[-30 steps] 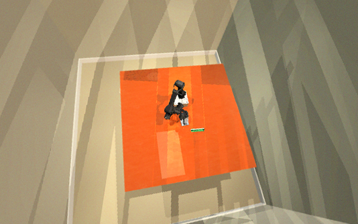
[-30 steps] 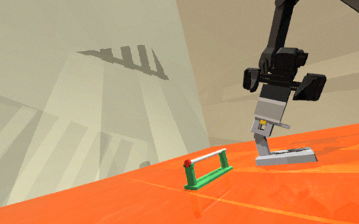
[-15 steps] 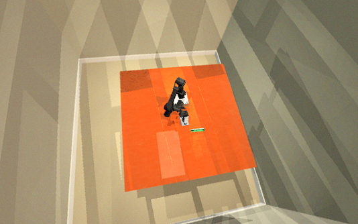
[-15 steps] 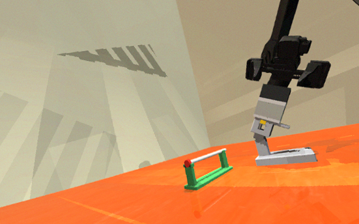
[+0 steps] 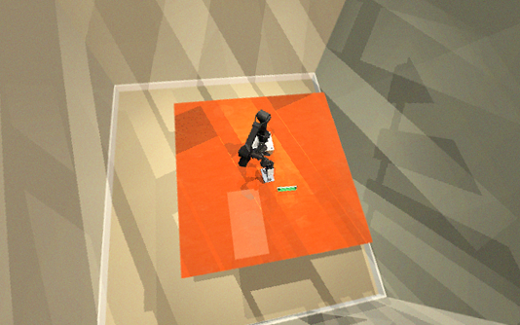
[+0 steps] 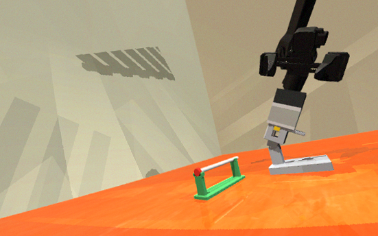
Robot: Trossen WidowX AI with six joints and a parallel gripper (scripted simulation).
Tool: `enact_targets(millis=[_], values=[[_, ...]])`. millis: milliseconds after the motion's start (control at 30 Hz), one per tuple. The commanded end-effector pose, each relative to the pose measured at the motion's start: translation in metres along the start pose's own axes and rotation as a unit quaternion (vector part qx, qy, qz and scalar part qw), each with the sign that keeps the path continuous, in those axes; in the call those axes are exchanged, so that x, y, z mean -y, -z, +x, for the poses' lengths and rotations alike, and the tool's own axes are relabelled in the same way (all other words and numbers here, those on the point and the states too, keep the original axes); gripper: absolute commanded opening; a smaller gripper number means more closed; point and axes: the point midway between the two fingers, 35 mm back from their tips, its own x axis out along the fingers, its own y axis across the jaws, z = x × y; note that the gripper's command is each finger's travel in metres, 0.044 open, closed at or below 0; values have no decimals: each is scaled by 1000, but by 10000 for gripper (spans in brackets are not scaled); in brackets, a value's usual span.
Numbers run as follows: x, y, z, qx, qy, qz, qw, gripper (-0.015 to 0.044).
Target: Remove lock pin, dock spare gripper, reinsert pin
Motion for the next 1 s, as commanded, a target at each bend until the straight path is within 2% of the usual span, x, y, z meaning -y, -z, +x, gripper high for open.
enact_targets(millis=[0, 667, 833, 967], values=[[5, -7, -3, -7, 4, 1, 1000, 440], [20, -36, -12, -53, 22, 2, 998, 440], [15, -30, -9, -44, 17, -1, 999, 440], [17, -38, 15, -60, 7, 2, 998, 335]])
